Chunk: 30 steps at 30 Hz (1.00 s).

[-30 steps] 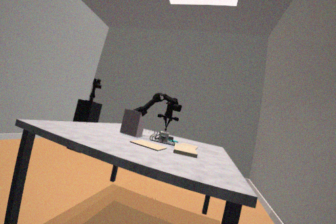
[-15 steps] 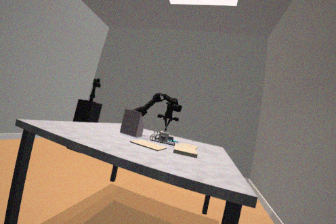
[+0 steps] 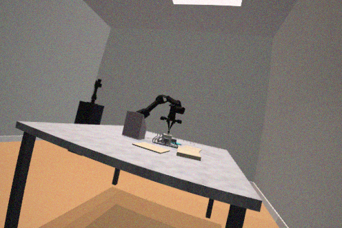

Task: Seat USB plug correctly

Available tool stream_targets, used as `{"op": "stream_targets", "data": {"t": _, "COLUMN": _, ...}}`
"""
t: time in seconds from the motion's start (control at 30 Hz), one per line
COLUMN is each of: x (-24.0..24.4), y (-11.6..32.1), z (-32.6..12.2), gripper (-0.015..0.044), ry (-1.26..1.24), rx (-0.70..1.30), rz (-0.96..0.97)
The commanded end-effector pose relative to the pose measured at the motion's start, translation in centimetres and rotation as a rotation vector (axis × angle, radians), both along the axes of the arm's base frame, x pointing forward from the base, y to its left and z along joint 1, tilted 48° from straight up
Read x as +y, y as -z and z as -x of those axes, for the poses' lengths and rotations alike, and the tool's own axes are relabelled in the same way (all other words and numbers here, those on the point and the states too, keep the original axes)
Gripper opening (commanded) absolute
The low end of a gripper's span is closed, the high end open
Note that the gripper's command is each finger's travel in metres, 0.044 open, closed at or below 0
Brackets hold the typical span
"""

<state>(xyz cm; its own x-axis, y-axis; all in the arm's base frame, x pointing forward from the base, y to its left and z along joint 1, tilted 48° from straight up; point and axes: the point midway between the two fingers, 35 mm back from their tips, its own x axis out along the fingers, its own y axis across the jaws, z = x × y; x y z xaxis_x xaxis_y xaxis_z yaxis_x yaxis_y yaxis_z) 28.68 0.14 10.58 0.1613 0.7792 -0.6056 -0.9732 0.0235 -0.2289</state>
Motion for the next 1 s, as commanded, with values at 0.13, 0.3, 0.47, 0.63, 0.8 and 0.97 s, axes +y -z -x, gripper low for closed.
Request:
{"op": "stream_targets", "data": {"t": 0.13, "x": 0.16, "y": 0.14, "z": 0.06, "gripper": 0.0, "ry": 0.003, "rx": 0.005, "rz": -0.006}}
{"op": "stream_targets", "data": {"t": 0.3, "x": 0.2, "y": 0.18, "z": 0.05, "gripper": 0.0, "ry": 0.003, "rx": 0.005, "rz": -0.006}}
{"op": "stream_targets", "data": {"t": 0.47, "x": 0.25, "y": 0.22, "z": 0.04, "gripper": 0.0, "ry": 0.003, "rx": 0.005, "rz": -0.006}}
{"op": "stream_targets", "data": {"t": 0.63, "x": 0.29, "y": 0.26, "z": 0.03, "gripper": 0.0, "ry": 0.003, "rx": 0.005, "rz": -0.006}}
{"op": "stream_targets", "data": {"t": 0.8, "x": 0.33, "y": 0.3, "z": 0.02, "gripper": 0.0, "ry": 0.003, "rx": 0.005, "rz": -0.006}}
{"op": "stream_targets", "data": {"t": 0.97, "x": 0.38, "y": 0.34, "z": 0.01, "gripper": 0.0, "ry": 0.003, "rx": 0.005, "rz": -0.006}}
